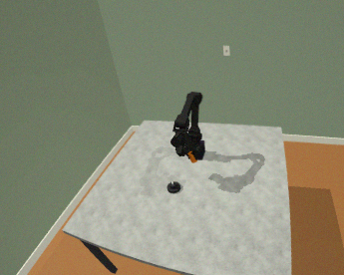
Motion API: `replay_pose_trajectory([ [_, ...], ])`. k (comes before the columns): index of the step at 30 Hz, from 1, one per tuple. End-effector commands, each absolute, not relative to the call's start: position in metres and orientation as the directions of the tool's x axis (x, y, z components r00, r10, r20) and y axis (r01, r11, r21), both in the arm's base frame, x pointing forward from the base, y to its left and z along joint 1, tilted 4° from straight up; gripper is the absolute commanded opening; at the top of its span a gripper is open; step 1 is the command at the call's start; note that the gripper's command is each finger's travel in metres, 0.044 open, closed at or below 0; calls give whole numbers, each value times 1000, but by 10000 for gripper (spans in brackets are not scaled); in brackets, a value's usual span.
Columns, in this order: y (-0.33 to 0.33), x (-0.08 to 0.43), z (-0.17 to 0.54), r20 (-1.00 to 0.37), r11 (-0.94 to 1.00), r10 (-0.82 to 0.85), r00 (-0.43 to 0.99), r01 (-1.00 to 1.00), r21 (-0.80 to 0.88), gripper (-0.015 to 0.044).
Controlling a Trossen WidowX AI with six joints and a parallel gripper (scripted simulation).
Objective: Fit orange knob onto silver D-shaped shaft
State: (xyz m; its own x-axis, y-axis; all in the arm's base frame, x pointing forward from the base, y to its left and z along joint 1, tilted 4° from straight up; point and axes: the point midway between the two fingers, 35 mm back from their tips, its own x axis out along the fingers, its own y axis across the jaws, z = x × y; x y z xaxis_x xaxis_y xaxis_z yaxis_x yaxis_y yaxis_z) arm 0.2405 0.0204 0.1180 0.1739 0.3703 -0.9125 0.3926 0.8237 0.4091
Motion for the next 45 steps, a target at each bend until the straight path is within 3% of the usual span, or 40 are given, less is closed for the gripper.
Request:
replay_pose_trajectory([
  [1, 22, 244, 129, -874, 793, 435, 215, 368, 485, 0],
  [25, 38, 262, 180, -520, 475, 770, 369, 212, 854, 0],
  [45, 38, 261, 176, -424, 385, 818, 388, 177, 906, 0],
])
